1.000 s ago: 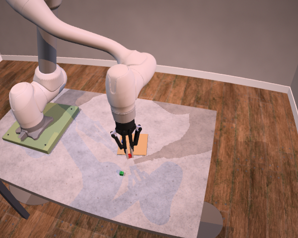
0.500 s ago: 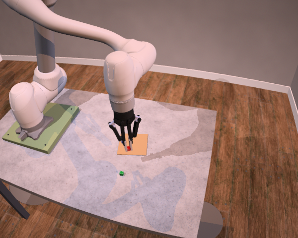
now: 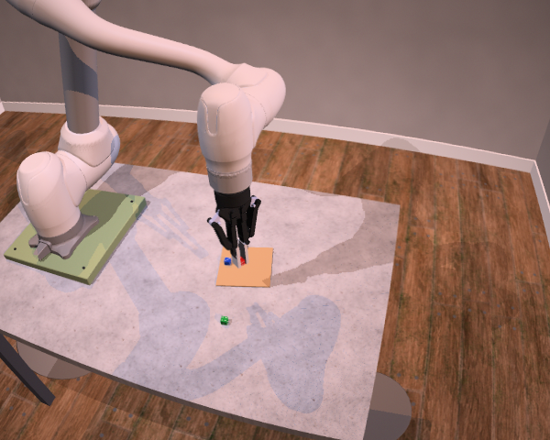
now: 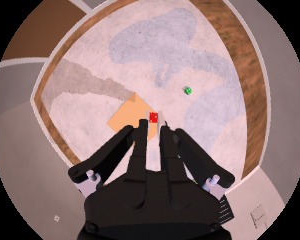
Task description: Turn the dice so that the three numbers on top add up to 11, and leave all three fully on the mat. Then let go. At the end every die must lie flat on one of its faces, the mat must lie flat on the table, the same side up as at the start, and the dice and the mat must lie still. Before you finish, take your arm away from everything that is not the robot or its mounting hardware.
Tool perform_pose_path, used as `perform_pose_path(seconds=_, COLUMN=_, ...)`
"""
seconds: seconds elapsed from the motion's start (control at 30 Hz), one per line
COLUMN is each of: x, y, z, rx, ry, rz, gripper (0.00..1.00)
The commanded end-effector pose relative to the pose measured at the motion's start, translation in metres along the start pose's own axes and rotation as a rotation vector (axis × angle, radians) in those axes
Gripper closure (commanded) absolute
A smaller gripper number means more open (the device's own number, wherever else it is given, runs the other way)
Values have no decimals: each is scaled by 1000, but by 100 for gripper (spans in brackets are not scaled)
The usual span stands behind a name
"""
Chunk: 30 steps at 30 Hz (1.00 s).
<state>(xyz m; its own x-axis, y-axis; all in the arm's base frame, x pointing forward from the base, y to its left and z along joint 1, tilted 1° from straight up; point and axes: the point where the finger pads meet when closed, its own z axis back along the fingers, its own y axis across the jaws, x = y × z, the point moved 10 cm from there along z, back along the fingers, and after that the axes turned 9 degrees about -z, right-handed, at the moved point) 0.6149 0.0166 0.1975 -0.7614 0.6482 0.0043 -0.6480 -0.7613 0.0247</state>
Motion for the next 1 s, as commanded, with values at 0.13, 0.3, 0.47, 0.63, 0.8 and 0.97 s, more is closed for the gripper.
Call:
perform_pose_path(seconds=0.13, x=28, y=-17, z=2, rx=-3, ry=-5, rz=293, gripper=93)
perform_pose_path(seconds=0.3, x=53, y=-31, z=3, rx=-3, ry=-5, rz=559, gripper=93)
perform_pose_path(seconds=0.47, x=67, y=-38, z=4, rx=-4, ry=-5, rz=698, gripper=93)
perform_pose_path(seconds=0.63, x=67, y=-38, z=4, rx=-4, ry=-5, rz=698, gripper=93)
perform_pose_path(seconds=0.8, x=67, y=-38, z=4, rx=-4, ry=-5, rz=698, gripper=93)
perform_pose_path(seconds=0.97, x=67, y=-38, z=3, rx=-4, ry=-5, rz=698, gripper=93)
